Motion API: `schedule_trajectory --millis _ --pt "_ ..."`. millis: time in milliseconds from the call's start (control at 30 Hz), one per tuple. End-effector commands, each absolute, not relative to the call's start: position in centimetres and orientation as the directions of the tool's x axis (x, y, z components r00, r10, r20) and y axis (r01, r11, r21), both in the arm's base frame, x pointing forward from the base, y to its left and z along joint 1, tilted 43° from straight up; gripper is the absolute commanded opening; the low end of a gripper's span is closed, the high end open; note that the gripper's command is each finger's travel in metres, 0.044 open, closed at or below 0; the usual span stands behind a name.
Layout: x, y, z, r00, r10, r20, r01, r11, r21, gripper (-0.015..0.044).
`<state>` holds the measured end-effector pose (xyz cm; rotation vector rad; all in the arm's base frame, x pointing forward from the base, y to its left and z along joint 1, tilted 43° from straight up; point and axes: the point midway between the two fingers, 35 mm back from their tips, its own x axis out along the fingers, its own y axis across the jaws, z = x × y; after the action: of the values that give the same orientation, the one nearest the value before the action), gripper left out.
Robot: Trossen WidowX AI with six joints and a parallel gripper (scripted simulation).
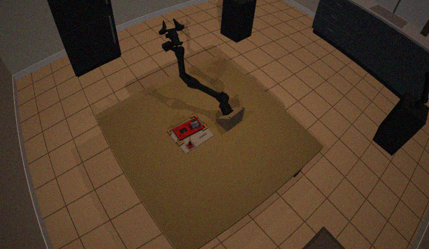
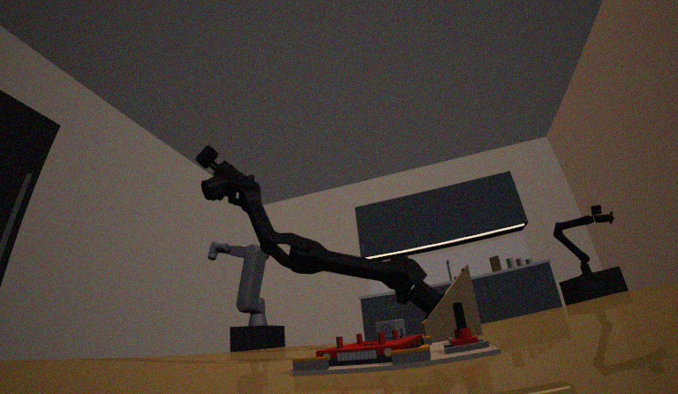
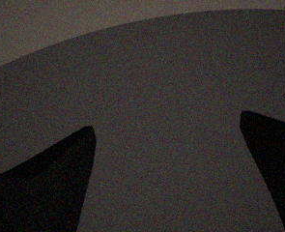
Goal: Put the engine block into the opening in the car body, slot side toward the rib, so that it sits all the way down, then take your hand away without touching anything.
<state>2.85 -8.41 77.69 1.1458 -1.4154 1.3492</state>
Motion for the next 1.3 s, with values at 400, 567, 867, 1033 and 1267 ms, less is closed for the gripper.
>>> schedule_trajectory --millis 400,567,867,1033,1267 --pt "-0.5 -3.0 77.1 -0.233 0.119 0.965 -0.966 0.089 -0.244 0.044" --pt "-2.0 1.0 76.2 -0.227 0.242 0.943 -0.954 0.138 -0.265 0.044" --pt "-3.7 7.9 74.1 -0.215 0.447 0.868 -0.943 0.137 -0.304 0.044" --pt "-3.8 11.6 72.6 -0.184 0.55 0.815 -0.94 0.145 -0.31 0.044" --pt "-3.1 15.8 70.4 -0.126 0.663 0.738 -0.939 0.16 -0.304 0.044"
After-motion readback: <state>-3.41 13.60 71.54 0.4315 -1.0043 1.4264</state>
